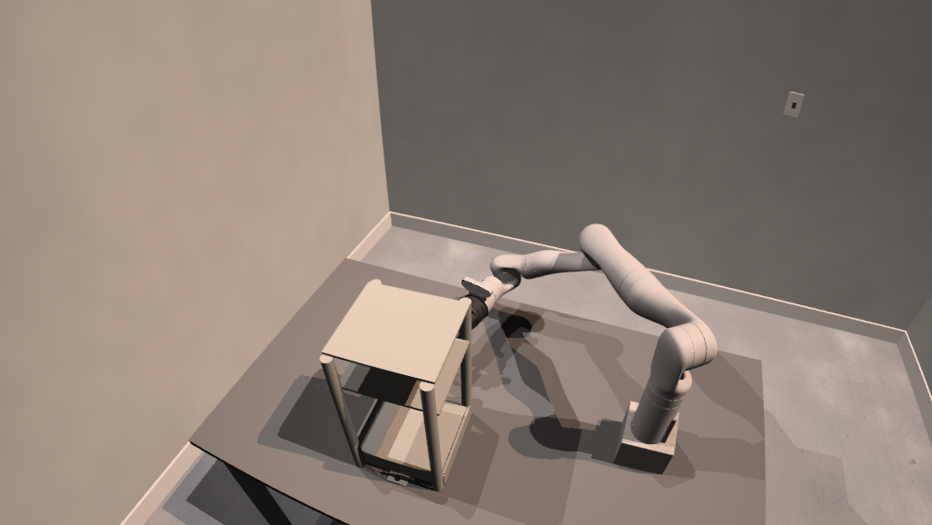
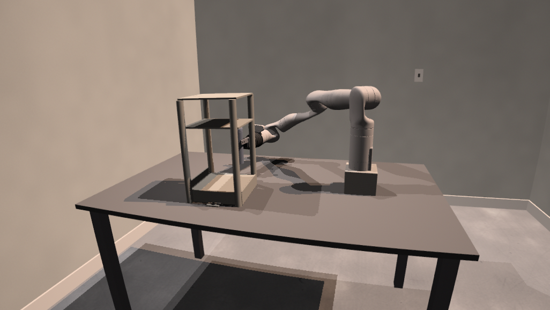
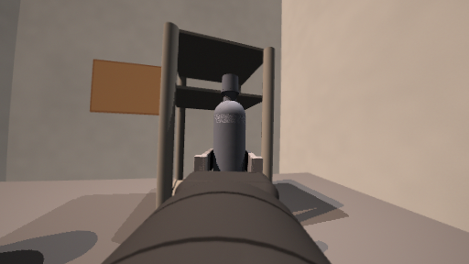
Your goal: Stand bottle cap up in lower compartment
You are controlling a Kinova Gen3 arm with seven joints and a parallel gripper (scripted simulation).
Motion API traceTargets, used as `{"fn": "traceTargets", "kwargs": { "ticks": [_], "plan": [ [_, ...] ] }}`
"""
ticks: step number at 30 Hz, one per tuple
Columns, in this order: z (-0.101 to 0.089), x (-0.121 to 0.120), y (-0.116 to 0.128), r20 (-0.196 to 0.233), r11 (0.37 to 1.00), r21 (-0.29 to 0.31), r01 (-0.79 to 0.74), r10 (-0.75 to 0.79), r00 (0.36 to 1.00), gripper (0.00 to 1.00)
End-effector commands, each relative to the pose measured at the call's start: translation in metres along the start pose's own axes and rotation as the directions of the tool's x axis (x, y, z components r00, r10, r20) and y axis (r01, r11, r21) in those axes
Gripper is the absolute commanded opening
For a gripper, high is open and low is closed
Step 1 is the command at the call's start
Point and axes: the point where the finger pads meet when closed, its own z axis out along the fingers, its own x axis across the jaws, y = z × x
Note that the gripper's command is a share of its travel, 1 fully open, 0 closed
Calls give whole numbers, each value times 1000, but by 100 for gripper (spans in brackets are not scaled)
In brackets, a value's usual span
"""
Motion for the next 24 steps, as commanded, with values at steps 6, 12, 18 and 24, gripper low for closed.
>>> {"fn": "traceTargets", "kwargs": {
  "ticks": [6,12,18,24],
  "plan": [
    [5,7,0,5,1000,0,2,-2,1000,0],
    [5,7,0,5,1000,0,2,-2,1000,0],
    [6,7,0,5,1000,0,2,-2,1000,0],
    [9,6,0,5,1000,0,2,-2,1000,0]
  ]
}}
